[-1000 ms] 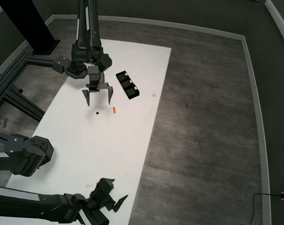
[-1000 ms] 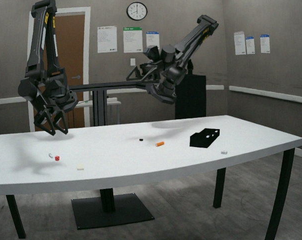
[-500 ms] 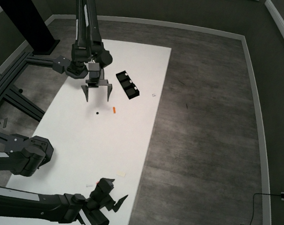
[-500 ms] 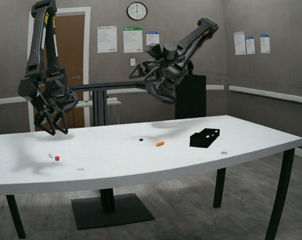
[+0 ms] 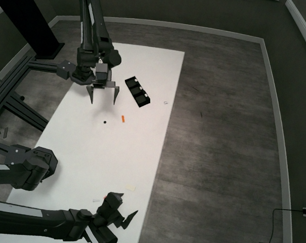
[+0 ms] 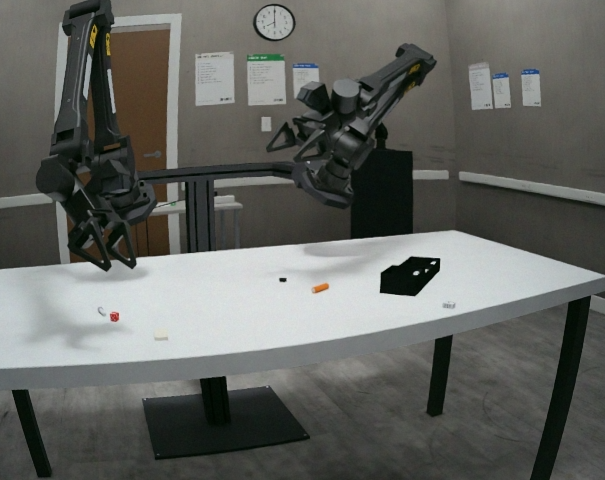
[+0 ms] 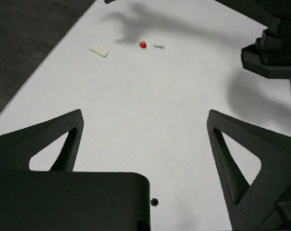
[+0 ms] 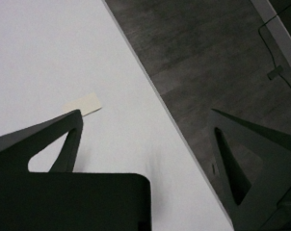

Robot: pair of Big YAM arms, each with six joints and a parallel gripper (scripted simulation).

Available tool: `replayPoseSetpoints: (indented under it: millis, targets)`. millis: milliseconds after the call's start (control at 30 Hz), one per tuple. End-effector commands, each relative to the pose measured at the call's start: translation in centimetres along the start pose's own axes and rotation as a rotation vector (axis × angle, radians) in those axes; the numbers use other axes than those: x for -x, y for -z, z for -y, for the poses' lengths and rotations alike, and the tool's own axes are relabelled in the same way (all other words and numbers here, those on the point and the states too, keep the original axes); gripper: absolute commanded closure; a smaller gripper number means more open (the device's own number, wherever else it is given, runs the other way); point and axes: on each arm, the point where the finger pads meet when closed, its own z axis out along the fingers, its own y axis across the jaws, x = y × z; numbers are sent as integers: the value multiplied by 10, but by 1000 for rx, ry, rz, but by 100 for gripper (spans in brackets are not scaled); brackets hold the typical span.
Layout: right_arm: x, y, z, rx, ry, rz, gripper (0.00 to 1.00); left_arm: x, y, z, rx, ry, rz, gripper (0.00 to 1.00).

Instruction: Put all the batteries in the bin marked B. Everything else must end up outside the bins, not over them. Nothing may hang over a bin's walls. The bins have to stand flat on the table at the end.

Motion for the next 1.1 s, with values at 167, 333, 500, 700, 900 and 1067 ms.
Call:
replayPoseSetpoints:
  millis: [167,333,500,700,900,1067]
  targets:
    - [2,1,3,-6,4,2,0,19,23,-5,-17,36,-19,0]
    - [2,1,3,-6,4,2,0,14,36,1,-37,57,-53,0]
    - [2,1,3,-6,4,2,0,11,44,4,-49,70,-74,0]
    - [2,1,3,-6,4,2,0,4,61,12,-72,95,-116,0]
    - [2,1,3,-6,4,2,0,-4,79,20,-93,120,-157,0]
    - [2,1,3,-6,4,2,0,-8,88,25,-104,132,-177,0]
